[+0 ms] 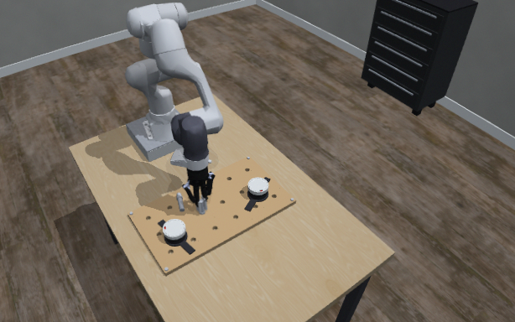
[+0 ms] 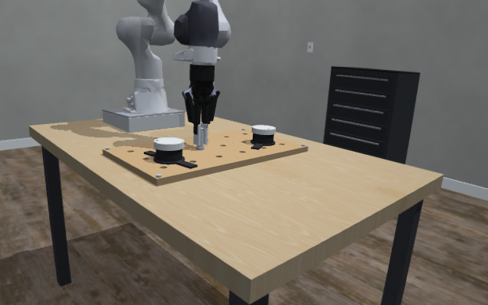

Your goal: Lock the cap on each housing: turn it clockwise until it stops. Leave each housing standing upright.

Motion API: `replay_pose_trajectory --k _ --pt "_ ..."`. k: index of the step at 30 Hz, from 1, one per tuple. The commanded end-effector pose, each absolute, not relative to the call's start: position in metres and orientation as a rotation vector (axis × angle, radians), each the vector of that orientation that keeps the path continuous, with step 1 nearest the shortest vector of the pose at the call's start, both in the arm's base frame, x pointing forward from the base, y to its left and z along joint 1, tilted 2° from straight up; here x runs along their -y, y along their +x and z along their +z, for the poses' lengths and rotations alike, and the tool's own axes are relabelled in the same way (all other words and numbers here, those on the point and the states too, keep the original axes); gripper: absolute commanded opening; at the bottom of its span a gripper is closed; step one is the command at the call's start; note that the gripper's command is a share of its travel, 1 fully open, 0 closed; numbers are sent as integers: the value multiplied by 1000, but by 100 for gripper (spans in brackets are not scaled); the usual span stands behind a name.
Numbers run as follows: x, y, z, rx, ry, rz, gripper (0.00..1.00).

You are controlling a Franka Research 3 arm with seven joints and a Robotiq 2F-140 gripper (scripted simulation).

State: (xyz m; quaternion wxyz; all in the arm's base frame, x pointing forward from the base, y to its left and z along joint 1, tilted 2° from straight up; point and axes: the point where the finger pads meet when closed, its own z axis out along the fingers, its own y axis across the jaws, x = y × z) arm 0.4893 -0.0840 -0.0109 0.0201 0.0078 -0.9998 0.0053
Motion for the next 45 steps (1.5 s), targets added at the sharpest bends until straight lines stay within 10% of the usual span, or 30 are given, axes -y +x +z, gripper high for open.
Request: replay_pose_trajectory --k 1,18,19,45 --pt "84 491 -12 3105 24 14 10" --pt "84 491 -12 3105 24 14 10" --pt "84 491 -12 3105 24 14 36" --pt "84 491 -12 3105 24 14 36"
